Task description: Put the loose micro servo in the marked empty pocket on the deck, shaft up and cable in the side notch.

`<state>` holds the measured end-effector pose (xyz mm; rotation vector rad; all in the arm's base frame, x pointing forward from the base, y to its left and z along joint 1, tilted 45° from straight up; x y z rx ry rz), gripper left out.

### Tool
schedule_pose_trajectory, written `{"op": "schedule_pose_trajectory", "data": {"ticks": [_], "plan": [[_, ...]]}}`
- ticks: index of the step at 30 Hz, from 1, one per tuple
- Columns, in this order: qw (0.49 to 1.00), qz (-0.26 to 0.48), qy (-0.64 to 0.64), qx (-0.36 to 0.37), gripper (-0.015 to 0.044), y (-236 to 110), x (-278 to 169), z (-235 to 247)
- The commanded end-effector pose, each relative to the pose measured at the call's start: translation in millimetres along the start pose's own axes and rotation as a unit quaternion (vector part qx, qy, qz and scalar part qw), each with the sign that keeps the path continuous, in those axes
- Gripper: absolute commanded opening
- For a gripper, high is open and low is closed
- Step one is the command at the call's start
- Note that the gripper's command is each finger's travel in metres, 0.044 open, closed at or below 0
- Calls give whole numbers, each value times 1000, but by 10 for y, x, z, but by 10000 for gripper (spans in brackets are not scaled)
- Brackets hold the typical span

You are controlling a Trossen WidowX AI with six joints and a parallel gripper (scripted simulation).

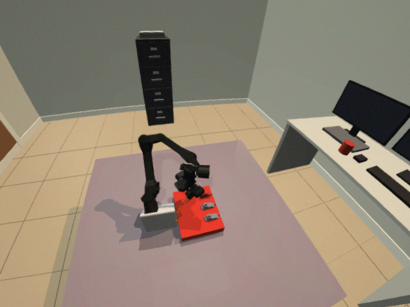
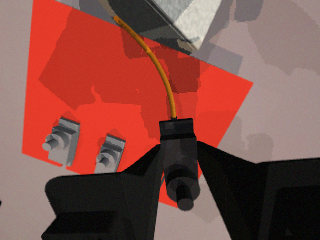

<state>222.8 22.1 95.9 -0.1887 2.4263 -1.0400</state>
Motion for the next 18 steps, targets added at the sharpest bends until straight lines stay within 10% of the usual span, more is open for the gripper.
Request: {"op": "schedule_pose_trajectory", "data": {"ticks": [1, 18], "plan": [[997, 3, -71, -1, 0, -7, -12, -14], [934, 3, -358, 0, 0, -7, -12, -14]]}}
Point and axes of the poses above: the point midway between the two fingers, 35 mm back from their tips, its own y axis out along the fingers, its own z axis across the jaws, x = y × z, the point moved 2 cm from there along -y, back along the fingers, and after that the axes turned 2 degrees about -y, right-handed, at the moved point
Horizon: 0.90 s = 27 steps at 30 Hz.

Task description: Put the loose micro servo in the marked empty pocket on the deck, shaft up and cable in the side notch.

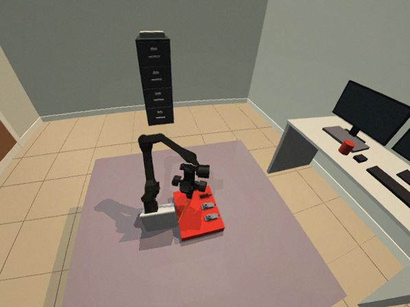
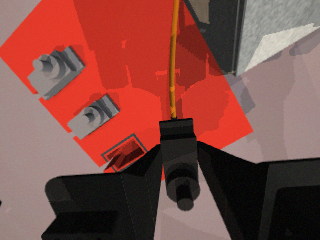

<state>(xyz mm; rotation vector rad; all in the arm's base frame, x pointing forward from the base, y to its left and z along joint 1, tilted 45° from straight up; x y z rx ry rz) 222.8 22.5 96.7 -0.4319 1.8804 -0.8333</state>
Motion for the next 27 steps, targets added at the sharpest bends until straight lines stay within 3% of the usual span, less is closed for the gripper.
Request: {"op": "schedule_pose_trajectory", "data": {"ticks": [1, 14, 27], "plan": [[997, 3, -83, 0, 0, -5, -11, -1], [953, 3, -304, 1, 0, -5, -11, -1], [861, 3, -509, 1, 0, -5, -11, -1]]}}
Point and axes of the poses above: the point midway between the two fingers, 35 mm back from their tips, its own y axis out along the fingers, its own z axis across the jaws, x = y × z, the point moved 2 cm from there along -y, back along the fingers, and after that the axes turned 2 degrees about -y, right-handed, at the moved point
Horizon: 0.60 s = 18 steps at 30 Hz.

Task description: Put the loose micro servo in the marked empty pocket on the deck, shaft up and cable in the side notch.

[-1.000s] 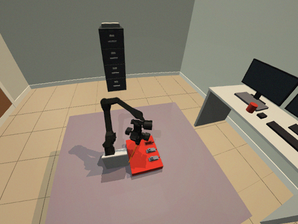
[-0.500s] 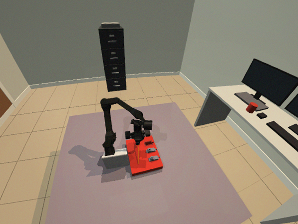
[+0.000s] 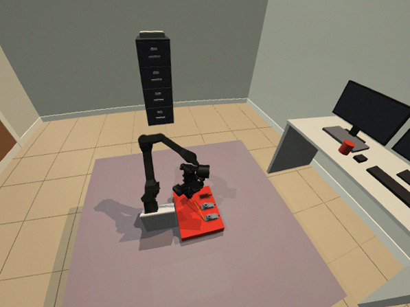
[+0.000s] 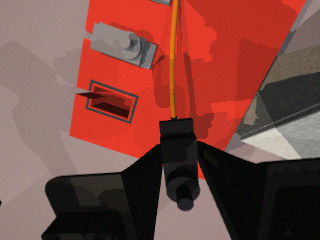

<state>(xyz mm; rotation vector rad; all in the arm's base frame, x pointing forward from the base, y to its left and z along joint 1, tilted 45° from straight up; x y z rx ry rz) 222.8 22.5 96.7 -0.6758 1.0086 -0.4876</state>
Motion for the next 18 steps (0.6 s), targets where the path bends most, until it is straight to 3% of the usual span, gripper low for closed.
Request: {"op": "schedule_pose_trajectory", "data": {"ticks": [1, 18], "plan": [[996, 2, -84, 2, 0, -5, -7, 8], [929, 1, -370, 3, 0, -5, -7, 8]]}}
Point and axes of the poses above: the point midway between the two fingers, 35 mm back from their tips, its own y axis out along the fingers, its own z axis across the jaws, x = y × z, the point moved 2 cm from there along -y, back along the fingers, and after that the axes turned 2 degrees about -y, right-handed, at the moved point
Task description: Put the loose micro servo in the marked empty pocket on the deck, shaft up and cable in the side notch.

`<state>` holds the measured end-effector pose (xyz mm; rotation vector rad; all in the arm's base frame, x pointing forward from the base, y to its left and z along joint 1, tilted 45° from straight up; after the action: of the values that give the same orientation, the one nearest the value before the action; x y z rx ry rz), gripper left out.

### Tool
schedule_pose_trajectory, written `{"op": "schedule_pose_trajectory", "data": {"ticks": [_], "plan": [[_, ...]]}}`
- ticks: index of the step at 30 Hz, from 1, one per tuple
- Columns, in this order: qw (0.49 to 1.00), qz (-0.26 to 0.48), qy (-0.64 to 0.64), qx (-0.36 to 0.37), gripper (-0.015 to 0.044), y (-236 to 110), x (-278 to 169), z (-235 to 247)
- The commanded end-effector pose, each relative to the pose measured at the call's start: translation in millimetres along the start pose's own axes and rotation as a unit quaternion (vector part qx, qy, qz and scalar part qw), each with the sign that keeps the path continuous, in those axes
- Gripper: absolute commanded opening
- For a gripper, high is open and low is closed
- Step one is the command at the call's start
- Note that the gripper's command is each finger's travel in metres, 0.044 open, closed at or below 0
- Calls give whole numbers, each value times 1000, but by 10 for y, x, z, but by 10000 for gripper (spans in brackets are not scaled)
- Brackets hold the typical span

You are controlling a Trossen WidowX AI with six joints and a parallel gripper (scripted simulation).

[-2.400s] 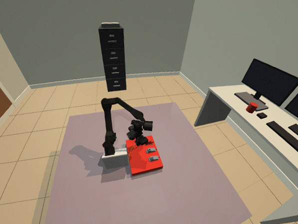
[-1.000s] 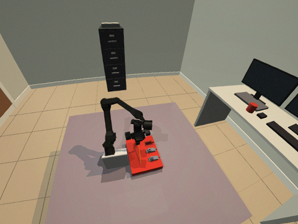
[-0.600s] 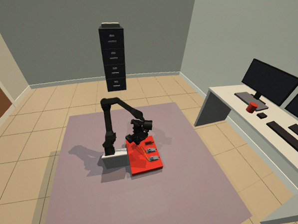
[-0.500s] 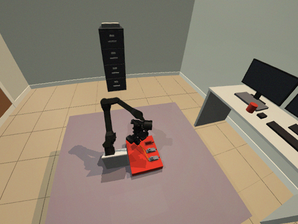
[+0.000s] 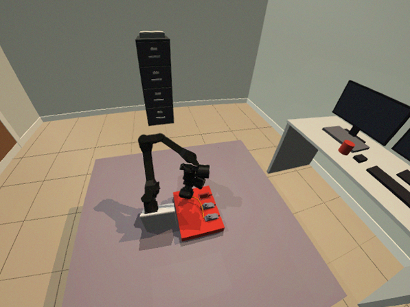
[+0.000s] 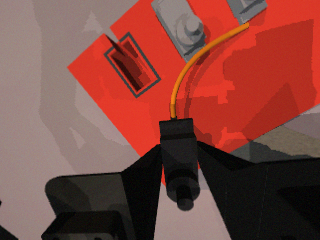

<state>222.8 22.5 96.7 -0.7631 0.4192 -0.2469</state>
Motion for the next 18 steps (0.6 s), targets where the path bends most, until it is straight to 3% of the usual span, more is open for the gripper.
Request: {"op": "schedule_pose_trajectory", "data": {"ticks": [1, 10, 18], "plan": [[997, 0, -83, 3, 0, -5, -1, 10], [972, -1, -234, 3, 0, -5, -1, 10], [969, -1, -246, 3, 0, -5, -1, 10]]}}
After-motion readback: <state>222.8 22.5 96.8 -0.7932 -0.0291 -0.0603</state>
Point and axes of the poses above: the point midway between the two fingers, 35 mm back from their tips, its own y axis out along the fingers, its own z axis across the jaws, x = y × z, the point moved 2 cm from there along -y, back along the fingers, and after that the axes turned 2 degrees about -y, right-handed, at the moved point
